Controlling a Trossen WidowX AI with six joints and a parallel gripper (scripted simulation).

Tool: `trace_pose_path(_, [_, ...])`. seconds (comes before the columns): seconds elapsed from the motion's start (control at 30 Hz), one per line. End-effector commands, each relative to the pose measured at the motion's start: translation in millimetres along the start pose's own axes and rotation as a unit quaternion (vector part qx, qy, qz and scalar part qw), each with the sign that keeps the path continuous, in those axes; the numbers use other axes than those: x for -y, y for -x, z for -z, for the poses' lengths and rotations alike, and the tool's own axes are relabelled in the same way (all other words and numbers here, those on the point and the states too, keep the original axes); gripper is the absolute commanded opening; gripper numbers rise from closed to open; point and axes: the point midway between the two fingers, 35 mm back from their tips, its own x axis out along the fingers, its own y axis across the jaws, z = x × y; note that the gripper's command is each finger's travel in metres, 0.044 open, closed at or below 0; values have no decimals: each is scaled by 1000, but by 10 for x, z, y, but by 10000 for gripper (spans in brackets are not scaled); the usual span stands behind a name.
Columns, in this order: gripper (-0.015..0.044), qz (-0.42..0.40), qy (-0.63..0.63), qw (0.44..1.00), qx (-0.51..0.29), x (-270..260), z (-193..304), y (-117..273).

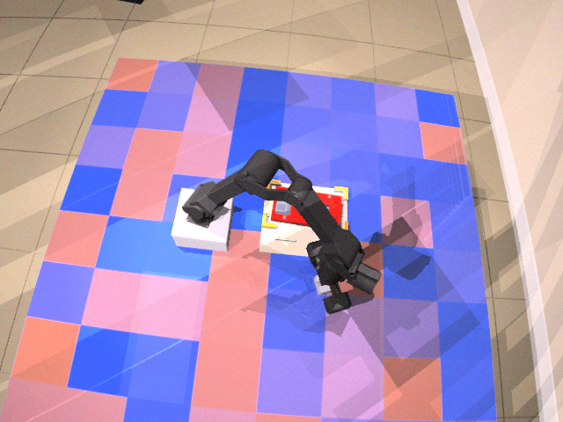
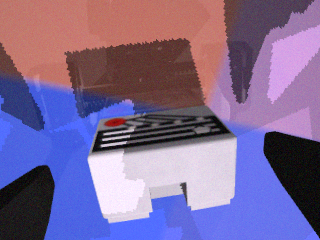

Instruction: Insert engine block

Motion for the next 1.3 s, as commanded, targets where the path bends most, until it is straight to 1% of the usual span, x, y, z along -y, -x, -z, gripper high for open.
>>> trace_pose_path(0.0, [440,2,-2,1000,-2,2,8,-65])
trace_pose_path(0.07, [440,2,-2,1000,-2,2,9,-75])
trace_pose_path(0.33, [230,2,-2,1000,-2,2,9,-75])
trace_pose_path(0.57, [183,2,-2,1000,-2,2,9,-75])
trace_pose_path(0.8, [0,12,10,1000,9,48,-44,-14])
trace_pose_path(0.97, [0,18,17,1000,14,81,-77,63])
trace_pose_path(1.27, [0,14,12,1000,10,106,-82,332])
